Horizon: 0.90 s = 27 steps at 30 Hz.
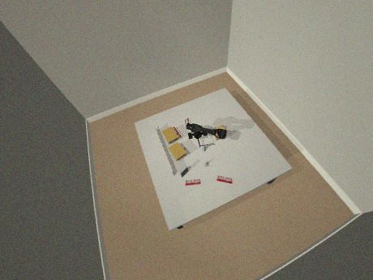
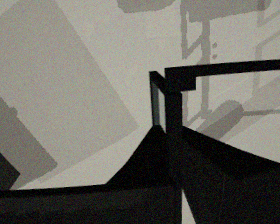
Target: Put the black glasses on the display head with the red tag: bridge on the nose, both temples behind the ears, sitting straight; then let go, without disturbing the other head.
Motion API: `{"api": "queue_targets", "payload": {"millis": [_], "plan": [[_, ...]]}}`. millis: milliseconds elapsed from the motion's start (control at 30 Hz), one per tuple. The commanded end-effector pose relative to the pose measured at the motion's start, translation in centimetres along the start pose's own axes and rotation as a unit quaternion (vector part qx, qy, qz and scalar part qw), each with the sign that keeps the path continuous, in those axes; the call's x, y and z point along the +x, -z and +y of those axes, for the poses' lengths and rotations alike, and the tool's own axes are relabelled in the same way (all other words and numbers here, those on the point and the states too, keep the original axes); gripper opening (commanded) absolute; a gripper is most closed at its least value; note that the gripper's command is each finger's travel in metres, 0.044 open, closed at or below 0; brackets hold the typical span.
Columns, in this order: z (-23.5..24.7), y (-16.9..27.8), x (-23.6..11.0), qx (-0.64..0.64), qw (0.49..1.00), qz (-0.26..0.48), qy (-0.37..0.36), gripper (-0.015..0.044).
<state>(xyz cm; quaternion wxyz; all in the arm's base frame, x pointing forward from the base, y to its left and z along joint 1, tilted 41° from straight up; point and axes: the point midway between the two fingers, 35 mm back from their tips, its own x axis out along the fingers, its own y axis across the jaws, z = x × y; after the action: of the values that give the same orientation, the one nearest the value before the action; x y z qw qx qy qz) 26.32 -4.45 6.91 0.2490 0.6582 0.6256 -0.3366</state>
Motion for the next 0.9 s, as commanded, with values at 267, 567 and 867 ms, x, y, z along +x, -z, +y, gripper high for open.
{"api": "queue_targets", "payload": {"millis": [267,567,867], "plan": [[-0.15,0.06,-0.12,-0.215,0.977,0.0,0.001,0.0],[-0.21,0.11,-0.2,-0.364,0.931,0.0,0.001,0.0],[-0.28,0.15,-0.29,-0.504,0.864,0.0,0.001,0.0]]}}
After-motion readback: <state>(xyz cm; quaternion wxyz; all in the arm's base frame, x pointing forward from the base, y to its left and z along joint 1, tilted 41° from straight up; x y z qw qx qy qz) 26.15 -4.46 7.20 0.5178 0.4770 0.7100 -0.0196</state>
